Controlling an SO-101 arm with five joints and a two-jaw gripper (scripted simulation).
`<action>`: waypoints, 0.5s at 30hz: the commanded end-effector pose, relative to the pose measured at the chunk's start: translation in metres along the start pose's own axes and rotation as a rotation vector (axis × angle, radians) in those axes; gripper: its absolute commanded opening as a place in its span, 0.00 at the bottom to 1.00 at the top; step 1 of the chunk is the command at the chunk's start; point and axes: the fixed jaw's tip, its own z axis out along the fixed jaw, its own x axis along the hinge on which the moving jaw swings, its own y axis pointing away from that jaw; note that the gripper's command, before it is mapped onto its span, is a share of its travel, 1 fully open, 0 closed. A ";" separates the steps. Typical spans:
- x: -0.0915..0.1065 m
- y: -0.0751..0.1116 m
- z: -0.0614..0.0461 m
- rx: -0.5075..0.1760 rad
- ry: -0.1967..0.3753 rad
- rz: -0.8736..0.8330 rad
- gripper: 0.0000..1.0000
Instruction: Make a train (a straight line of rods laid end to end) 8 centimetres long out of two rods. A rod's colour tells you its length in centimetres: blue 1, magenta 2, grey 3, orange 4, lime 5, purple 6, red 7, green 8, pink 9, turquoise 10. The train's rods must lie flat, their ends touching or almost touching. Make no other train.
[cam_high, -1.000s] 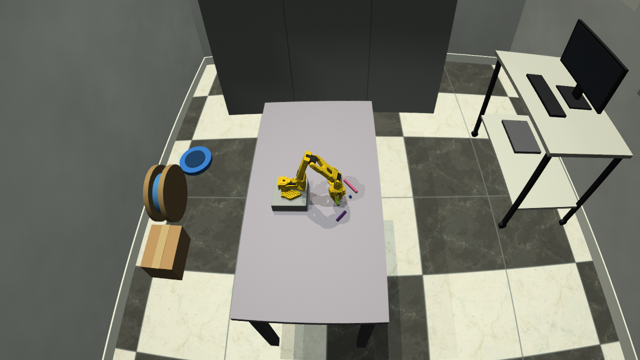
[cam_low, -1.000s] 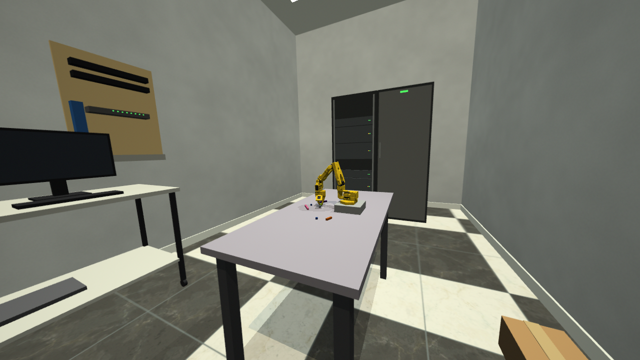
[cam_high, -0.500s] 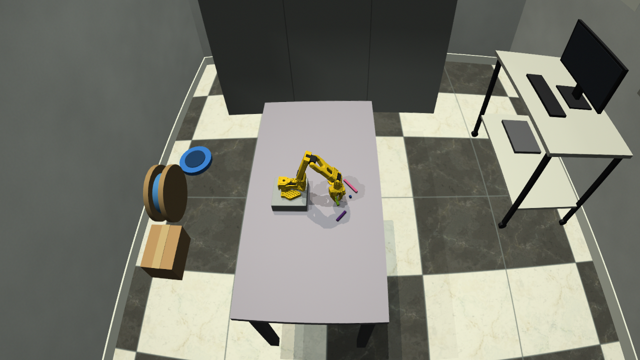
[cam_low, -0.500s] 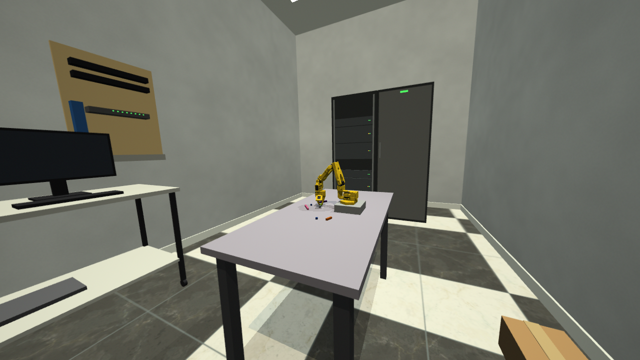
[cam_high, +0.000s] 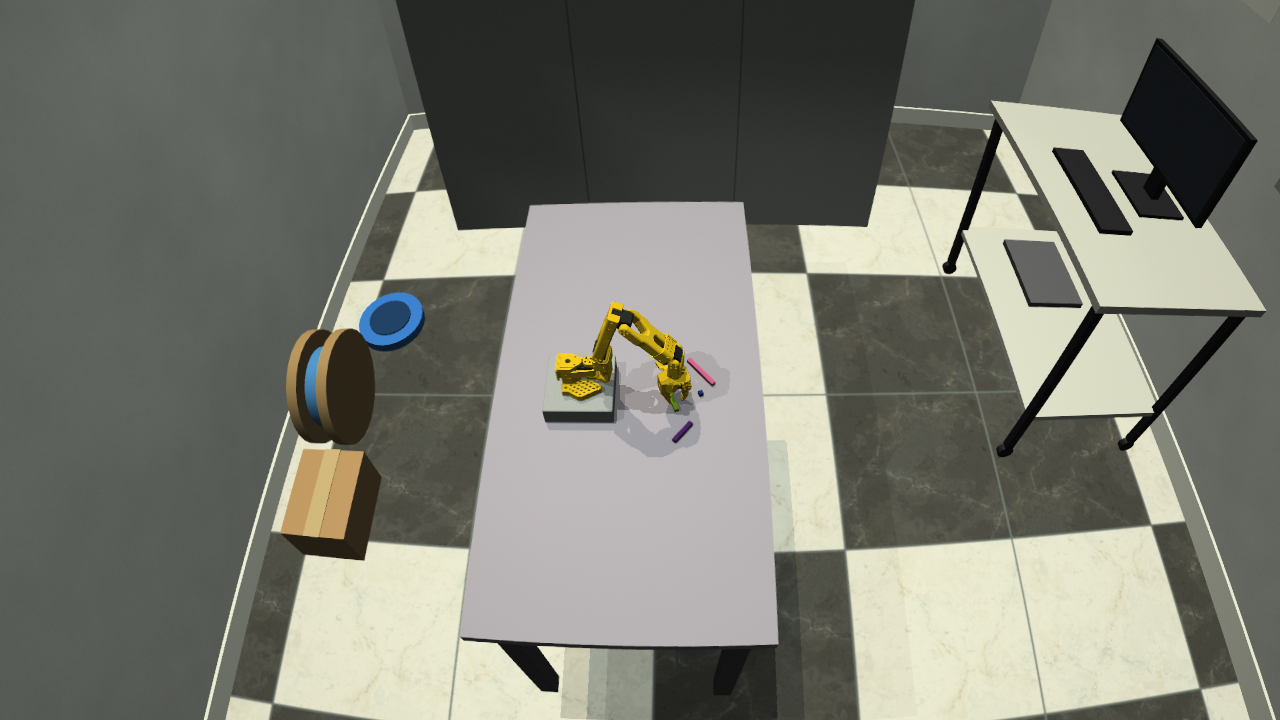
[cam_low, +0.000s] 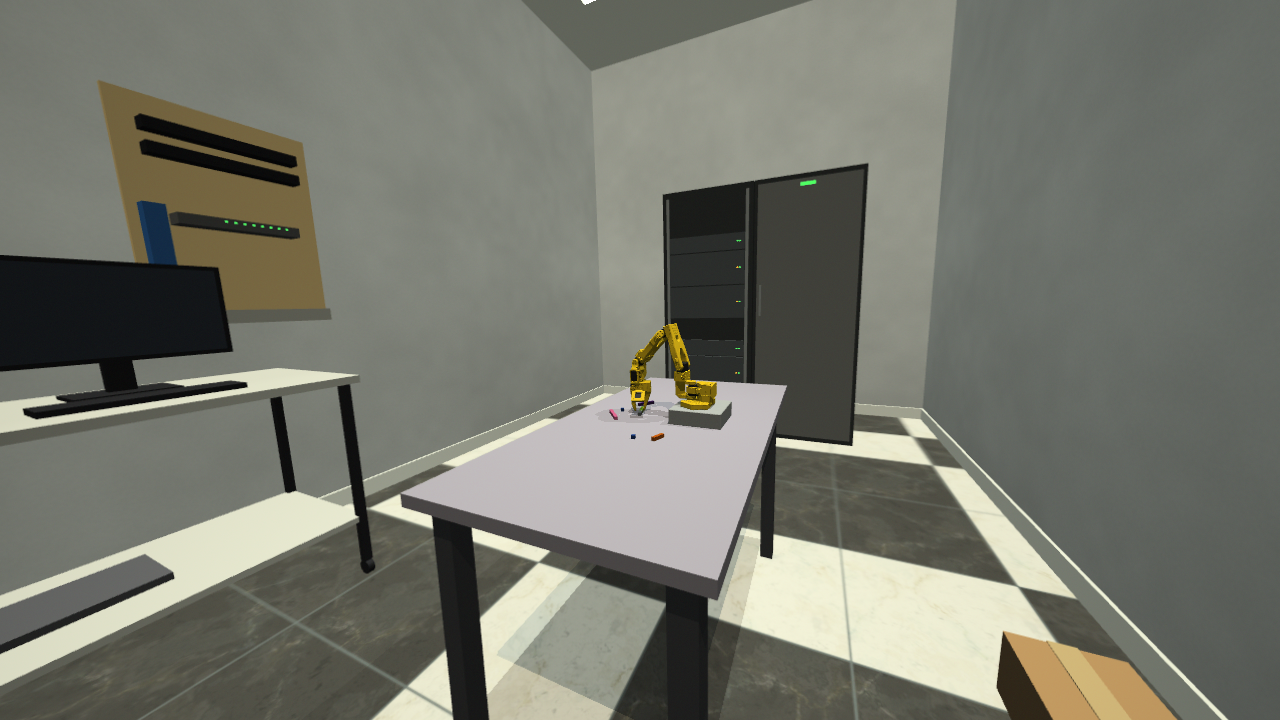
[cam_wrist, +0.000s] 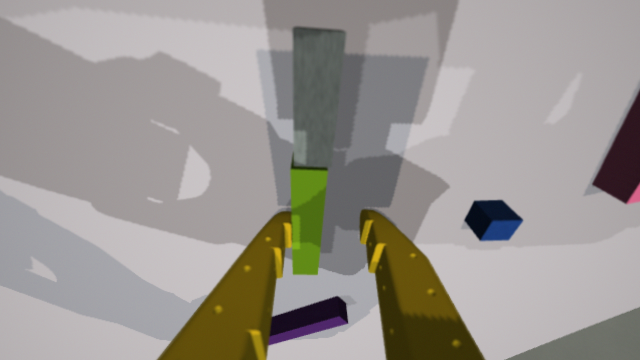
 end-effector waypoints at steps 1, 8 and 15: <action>0.000 -0.005 -0.003 0.017 0.007 -0.003 0.17; 0.000 -0.005 -0.003 0.017 0.007 -0.003 0.17; 0.000 -0.002 -0.004 0.017 0.007 -0.003 0.17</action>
